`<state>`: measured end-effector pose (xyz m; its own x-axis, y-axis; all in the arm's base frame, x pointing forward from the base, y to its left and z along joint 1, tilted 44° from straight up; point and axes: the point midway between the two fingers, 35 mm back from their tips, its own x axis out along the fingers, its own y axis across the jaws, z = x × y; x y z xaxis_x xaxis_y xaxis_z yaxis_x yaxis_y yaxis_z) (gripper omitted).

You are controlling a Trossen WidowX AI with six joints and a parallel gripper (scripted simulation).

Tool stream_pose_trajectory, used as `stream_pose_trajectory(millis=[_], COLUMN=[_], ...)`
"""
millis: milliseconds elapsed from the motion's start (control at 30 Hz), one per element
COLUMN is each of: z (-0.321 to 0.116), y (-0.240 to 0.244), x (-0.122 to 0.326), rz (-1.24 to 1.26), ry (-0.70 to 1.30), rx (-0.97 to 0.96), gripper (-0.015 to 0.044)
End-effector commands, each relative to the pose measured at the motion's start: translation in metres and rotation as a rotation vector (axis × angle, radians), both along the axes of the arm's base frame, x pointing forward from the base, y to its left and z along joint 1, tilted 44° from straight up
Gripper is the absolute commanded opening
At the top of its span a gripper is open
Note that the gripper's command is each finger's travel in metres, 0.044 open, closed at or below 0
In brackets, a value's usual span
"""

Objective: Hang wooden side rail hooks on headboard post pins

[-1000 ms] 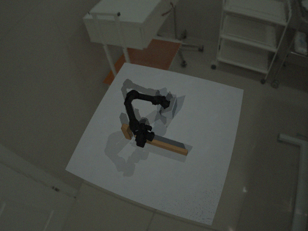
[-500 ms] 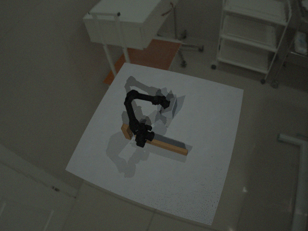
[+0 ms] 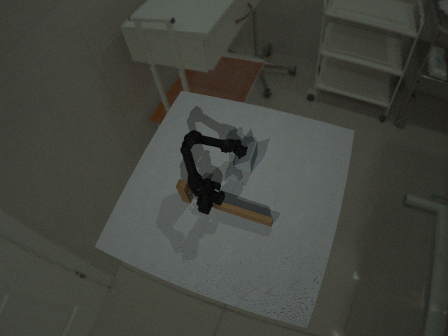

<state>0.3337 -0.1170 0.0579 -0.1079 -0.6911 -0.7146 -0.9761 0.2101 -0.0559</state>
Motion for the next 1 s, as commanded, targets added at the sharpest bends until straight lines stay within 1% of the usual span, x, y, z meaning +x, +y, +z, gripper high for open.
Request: stream_pose_trajectory(millis=[0, 967], z=[0.0034, 0.0069], y=[0.0029, 0.0062], x=[0.0034, 0.0039], rz=[0.002, 0.002], ry=[-0.017, -0.017], rx=[0.001, 0.001], gripper=[0.0000, 0.0000])
